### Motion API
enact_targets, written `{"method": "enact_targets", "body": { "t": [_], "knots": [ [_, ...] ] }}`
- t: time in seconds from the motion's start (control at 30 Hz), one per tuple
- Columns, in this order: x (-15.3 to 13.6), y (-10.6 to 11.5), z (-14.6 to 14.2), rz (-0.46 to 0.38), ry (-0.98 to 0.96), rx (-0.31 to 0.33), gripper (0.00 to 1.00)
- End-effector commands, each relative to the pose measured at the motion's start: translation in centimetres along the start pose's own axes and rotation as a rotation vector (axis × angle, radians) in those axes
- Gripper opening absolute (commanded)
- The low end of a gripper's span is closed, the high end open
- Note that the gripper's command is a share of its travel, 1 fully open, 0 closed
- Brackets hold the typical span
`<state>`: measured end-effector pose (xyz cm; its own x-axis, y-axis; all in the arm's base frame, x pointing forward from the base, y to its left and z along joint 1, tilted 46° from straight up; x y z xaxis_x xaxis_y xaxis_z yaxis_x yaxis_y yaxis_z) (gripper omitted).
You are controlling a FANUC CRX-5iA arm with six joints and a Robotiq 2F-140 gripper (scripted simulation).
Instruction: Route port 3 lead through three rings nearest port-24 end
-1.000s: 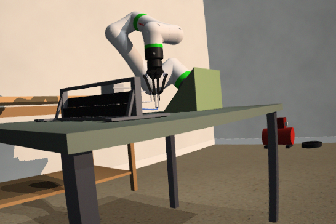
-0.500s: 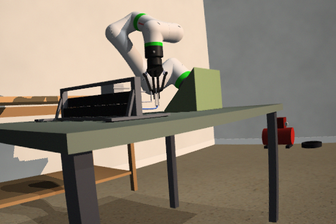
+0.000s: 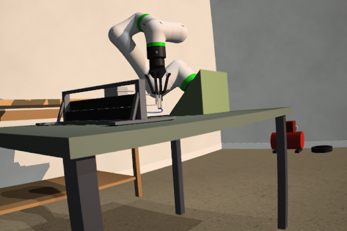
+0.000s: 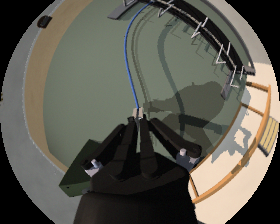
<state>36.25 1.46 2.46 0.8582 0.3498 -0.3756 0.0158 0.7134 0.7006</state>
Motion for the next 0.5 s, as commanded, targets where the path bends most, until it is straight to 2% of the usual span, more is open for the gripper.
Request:
{"method": "enact_targets", "body": {
  "t": [0.0,0.1,0.17,0.23,0.47],
  "knots": [
    [1.7,1.6,3.3,0.003,0.102,-0.002,0.00],
    [2.8,2.5,5.3,0.003,0.165,-0.002,0.00],
    [2.8,2.5,5.3,0.003,0.165,-0.002,0.00],
    [4.1,3.8,8.1,0.003,0.247,-0.003,0.00],
    [6.6,6.0,13.1,0.002,0.397,-0.003,0.00]
  ]
}}
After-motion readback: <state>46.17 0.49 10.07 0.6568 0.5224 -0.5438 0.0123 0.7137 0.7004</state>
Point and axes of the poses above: the point where the finger pads meet when closed, its own y axis back along the fingers, its own z axis across the jaws, x = y × z, the point moved 8 cm from there along y, back along the fingers, and after that the axes turned 10 degrees about -y, right-handed, at the moved point
